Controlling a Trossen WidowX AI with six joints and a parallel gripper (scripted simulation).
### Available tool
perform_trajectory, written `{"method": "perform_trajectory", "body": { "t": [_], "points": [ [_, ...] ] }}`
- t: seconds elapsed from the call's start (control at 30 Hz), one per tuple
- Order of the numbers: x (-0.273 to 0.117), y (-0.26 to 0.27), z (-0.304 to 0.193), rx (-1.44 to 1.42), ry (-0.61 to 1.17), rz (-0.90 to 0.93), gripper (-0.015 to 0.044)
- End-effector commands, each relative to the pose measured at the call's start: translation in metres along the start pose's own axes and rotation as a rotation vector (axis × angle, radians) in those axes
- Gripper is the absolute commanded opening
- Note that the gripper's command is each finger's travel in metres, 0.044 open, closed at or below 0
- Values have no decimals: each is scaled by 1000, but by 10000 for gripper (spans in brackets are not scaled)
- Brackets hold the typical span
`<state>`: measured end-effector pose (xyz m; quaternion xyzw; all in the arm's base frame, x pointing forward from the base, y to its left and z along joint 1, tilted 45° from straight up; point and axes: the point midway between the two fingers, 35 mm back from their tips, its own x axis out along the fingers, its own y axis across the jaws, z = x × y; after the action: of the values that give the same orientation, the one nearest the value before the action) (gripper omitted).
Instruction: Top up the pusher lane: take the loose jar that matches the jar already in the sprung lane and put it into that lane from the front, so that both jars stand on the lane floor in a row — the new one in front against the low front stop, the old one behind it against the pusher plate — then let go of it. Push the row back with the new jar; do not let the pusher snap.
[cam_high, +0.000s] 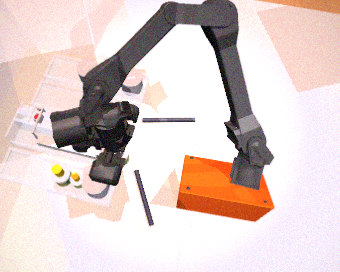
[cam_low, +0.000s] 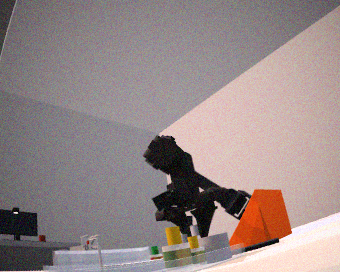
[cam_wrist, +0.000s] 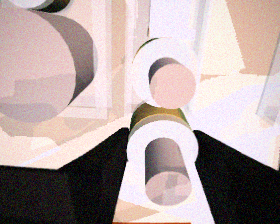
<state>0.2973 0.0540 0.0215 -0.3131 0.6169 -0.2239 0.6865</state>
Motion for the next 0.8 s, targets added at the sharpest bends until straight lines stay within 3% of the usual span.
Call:
{"method": "perform_trajectory", "body": {
  "t": [0.0, 0.77],
  "points": [
    [-2, -1, 8, 13, -19, 0, 0],
    [-4, -2, 16, 14, -19, 0, 0]
  ]
}}
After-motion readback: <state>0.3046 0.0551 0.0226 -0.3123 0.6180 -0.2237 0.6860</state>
